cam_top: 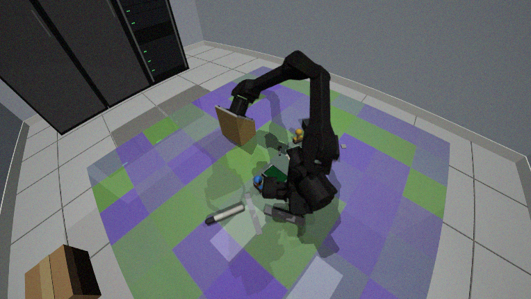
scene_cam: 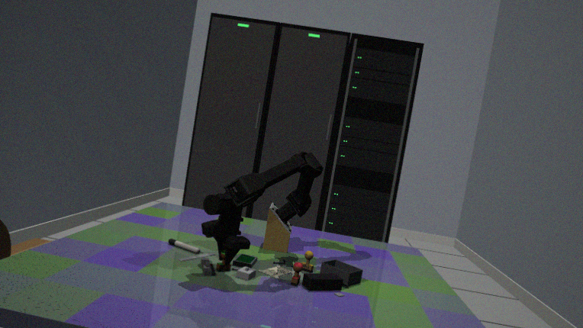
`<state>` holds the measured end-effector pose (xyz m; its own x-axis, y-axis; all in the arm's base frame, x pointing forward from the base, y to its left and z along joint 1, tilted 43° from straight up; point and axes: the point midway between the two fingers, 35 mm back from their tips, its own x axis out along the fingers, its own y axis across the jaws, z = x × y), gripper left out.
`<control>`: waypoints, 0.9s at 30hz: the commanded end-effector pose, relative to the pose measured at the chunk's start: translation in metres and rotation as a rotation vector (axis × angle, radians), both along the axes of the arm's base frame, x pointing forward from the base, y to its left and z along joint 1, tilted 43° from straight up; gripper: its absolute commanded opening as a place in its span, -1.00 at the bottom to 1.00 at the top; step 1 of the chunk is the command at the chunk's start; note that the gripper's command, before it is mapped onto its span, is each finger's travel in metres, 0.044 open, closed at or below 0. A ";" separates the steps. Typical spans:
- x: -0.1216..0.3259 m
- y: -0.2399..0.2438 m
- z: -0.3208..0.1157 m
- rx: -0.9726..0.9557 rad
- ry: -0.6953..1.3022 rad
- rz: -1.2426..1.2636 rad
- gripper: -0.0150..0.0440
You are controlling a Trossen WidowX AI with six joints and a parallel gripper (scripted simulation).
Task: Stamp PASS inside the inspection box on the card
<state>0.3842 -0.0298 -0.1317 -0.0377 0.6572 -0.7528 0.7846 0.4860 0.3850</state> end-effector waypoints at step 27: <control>0.003 -0.080 0.087 -0.001 0.005 -0.007 0.41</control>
